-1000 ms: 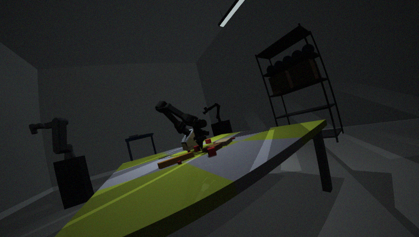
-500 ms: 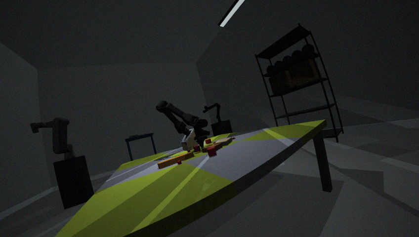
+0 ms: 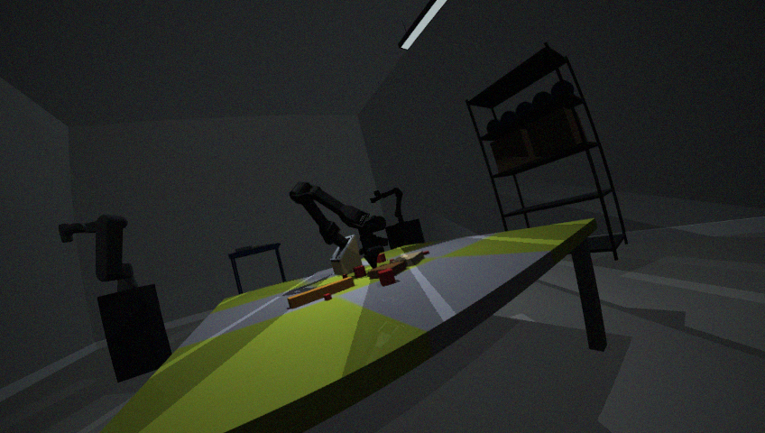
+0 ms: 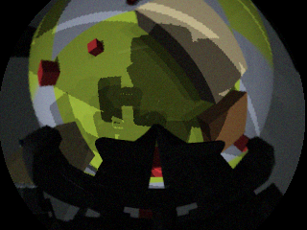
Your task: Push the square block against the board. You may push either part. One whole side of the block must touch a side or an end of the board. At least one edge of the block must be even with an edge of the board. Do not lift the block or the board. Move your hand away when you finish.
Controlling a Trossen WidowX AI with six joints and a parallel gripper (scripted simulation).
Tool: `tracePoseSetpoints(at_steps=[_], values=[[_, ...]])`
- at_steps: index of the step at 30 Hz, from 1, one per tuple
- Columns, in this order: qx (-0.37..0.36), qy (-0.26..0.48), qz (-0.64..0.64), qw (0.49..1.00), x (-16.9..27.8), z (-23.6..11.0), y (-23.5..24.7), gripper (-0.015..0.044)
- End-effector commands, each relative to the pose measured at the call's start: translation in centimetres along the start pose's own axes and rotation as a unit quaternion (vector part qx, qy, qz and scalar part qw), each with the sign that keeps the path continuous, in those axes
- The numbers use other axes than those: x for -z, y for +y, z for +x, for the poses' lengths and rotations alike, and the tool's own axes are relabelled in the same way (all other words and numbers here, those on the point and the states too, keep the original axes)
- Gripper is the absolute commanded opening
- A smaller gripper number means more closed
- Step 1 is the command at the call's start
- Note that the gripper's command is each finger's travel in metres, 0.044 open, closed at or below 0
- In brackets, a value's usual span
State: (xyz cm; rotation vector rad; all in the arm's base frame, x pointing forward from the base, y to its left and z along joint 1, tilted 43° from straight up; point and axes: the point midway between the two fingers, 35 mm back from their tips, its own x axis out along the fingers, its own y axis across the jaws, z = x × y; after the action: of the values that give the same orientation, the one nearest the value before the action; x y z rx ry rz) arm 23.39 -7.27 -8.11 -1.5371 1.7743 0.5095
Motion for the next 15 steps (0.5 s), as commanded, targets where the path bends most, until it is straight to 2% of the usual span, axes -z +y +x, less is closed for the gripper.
tracePoseSetpoints(at_steps=[1,8,12,15], values=[[-0.001,-0.002,0.003,1.000,-0.9,0.0,0.0,0.0000],[0.000,0.000,0.000,1.000,-1.1,-0.2,0.0,0.0000],[-0.001,-0.002,0.002,1.000,-1.2,-4.6,0.0,0.0000],[-0.001,-0.002,0.003,1.000,-1.1,-5.6,0.1,0.0000]])
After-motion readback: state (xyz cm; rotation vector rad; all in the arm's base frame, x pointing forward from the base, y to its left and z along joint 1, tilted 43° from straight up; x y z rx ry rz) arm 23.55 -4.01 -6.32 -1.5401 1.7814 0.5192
